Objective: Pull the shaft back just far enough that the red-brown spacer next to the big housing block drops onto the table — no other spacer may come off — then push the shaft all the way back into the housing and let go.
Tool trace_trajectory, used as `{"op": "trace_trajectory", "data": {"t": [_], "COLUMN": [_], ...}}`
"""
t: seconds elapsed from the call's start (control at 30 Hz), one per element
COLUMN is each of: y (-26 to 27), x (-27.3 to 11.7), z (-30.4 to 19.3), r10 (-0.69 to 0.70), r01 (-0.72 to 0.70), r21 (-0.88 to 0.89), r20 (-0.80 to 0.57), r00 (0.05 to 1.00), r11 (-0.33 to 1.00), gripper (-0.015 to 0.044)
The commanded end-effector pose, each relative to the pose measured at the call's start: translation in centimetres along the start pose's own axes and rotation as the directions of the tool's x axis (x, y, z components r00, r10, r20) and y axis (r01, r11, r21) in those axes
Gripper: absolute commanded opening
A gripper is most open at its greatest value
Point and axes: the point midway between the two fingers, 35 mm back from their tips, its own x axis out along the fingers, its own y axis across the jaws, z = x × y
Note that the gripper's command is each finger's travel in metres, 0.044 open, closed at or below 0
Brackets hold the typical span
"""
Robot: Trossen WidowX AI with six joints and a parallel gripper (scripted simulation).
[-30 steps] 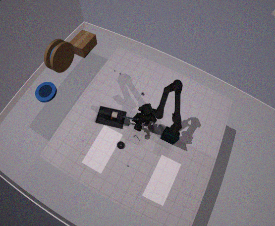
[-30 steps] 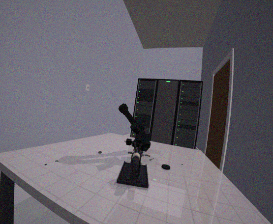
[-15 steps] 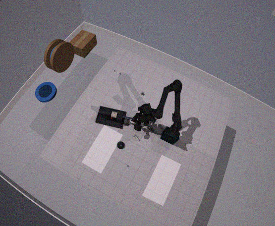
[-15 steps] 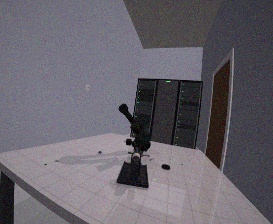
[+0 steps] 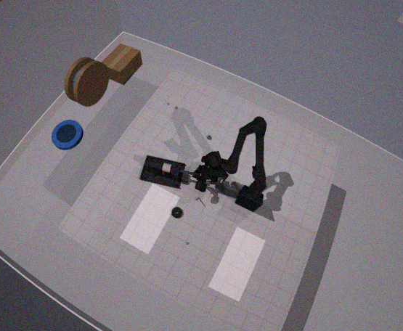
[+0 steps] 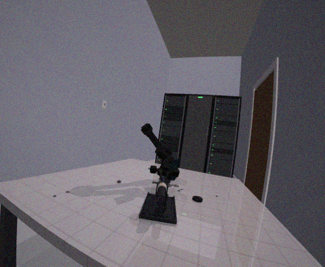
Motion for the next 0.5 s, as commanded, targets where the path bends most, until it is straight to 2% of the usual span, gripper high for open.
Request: {"op": "trace_trajectory", "data": {"t": [0.0, 0.47], "y": [0.08, 0.09], "x": [0.19, 0.46], "z": [-0.39, -0.67], "r10": [0.002, 0.002], "r01": [-0.002, -0.002], "r21": [0.002, 0.002], "r20": [-0.007, -0.007], "r00": [1.000, 1.000], "r11": [1.000, 1.000], "gripper": [0.0000, 0.0000]}}
